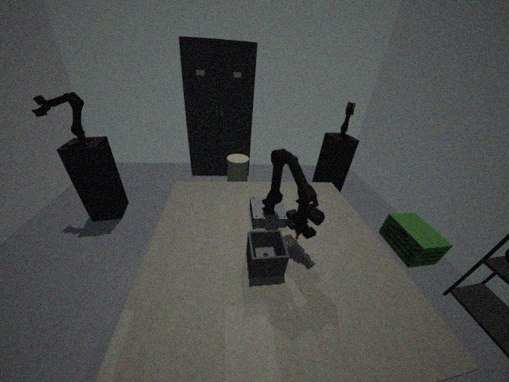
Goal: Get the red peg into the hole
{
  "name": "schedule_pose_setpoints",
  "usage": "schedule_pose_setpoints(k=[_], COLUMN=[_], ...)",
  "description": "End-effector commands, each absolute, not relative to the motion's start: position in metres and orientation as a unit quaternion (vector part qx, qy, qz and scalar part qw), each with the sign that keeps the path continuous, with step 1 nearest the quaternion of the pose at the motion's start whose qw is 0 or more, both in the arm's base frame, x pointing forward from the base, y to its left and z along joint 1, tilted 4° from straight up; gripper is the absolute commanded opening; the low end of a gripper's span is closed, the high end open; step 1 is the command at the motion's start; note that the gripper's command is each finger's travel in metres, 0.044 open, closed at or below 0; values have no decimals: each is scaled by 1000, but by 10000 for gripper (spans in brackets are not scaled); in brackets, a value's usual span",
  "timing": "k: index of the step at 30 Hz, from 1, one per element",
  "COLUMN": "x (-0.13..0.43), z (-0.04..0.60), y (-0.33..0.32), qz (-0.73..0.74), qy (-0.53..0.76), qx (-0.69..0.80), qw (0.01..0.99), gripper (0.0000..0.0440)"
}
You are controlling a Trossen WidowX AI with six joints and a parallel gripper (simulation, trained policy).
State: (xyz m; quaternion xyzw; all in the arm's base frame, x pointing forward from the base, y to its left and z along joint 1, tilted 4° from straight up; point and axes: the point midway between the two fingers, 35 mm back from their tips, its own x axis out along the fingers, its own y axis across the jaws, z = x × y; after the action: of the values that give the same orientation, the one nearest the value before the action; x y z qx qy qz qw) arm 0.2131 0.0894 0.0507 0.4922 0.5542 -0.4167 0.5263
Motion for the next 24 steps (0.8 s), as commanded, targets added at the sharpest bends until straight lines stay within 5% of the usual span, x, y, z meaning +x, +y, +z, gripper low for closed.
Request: schedule_pose_setpoints(k=[1,24], x=[220,246], z=[67,162], y=[89,44], qz=[-398,-351], qy=[548,493], qx=[509,527], qw=[531,597], gripper=[0,0])
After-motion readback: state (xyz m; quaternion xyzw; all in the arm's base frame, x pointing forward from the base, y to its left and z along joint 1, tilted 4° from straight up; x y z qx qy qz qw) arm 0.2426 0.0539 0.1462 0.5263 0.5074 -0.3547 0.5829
